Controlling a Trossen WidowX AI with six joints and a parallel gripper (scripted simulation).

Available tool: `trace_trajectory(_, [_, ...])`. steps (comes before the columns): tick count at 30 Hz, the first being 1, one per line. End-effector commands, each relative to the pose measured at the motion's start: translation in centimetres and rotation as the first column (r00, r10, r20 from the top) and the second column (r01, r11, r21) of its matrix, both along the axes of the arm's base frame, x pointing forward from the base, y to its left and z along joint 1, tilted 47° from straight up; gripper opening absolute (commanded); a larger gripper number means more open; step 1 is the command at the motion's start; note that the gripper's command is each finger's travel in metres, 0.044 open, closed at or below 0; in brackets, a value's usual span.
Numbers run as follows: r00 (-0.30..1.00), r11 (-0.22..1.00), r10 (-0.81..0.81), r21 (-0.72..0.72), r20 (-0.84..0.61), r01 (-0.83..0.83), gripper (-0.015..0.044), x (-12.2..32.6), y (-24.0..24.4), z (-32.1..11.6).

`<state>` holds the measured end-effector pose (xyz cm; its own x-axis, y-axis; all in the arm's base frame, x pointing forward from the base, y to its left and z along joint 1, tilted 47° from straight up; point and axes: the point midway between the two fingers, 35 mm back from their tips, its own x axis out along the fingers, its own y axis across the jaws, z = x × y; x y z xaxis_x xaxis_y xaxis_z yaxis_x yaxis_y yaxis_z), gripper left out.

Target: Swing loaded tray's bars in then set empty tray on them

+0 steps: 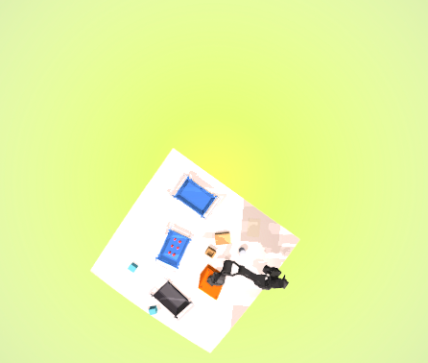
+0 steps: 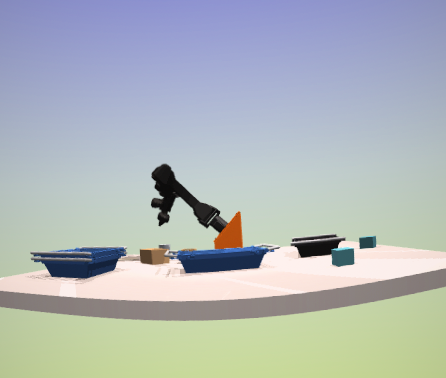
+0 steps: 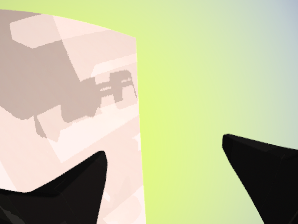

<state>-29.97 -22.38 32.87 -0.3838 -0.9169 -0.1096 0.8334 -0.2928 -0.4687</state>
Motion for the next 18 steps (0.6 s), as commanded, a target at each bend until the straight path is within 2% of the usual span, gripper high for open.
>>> trace_trajectory(1, [1.000,1.000,0.000,0.000,0.000,0.000,0.0374,0.0,0.0,0.0])
trace_trajectory(7, [1.000,1.000,0.000,0.000,0.000,0.000,0.0216,-0.1,0.2,0.2])
trace_trajectory(12, [1.000,1.000,0.000,0.004,0.001,0.000,0.0086,-0.4,2.9,2.7])
trace_trajectory(13, [1.000,1.000,0.008,0.004,0.022,-0.008,0.0086,-0.1,1.2,0.9])
trace_trajectory(18, [0.985,0.993,0.116,-0.039,0.125,-0.112,0.0086,3.1,-3.3,1.5])
